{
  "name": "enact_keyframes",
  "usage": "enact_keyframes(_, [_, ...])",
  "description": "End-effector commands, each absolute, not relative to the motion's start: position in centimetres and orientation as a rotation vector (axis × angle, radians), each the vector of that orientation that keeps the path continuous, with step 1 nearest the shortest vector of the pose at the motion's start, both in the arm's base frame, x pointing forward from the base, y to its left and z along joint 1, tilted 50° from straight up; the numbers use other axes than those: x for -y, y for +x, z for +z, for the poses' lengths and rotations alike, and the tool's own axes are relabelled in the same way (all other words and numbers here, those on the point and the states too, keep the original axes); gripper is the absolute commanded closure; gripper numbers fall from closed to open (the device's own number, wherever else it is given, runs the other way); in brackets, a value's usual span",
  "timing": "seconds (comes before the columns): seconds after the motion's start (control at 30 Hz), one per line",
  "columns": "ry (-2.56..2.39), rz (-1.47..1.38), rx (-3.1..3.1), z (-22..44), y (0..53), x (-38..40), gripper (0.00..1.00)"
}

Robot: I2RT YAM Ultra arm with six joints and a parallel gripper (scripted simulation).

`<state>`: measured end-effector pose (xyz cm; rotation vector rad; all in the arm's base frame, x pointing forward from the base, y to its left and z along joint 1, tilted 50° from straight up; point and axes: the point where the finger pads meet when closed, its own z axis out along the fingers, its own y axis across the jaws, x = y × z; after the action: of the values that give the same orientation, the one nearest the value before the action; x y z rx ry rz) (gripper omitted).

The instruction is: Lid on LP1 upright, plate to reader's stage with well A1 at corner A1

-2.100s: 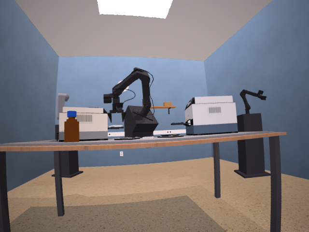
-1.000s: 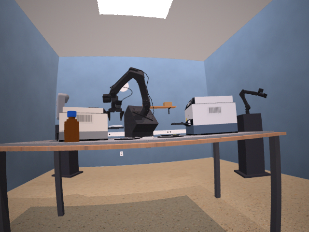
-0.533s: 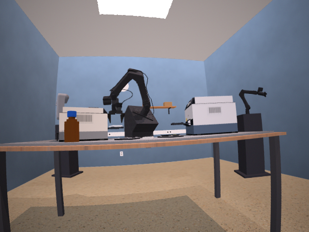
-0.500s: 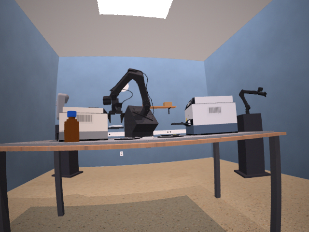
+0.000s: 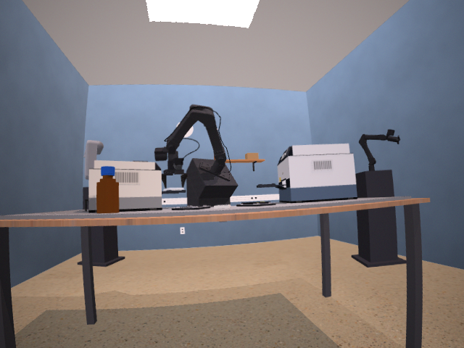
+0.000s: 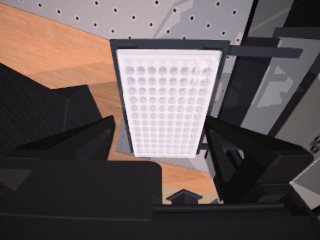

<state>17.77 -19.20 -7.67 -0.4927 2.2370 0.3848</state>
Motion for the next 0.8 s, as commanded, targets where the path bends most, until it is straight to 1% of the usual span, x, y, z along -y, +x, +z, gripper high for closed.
enact_keyframes(0.0, [-0.446,0.372,-2.234,-7.9,17.7,19.4,0.00])
enact_keyframes(0.03, [-0.486,0.293,-2.237,-7.1,18.3,21.4,0.00])
enact_keyframes(0.13, [-0.468,0.367,-2.232,-8.0,18.4,19.1,0.00])
enact_keyframes(0.2, [-0.473,0.348,-2.240,-7.9,18.3,19.9,0.00])
enact_keyframes(0.57, [-0.439,0.370,-2.235,-8.4,18.1,19.1,0.00])
enact_keyframes(0.6, [-0.473,0.297,-2.237,-7.6,18.6,21.1,0.00])
enact_keyframes(0.77, [-0.462,0.356,-2.234,-8.3,18.6,19.3,0.00])
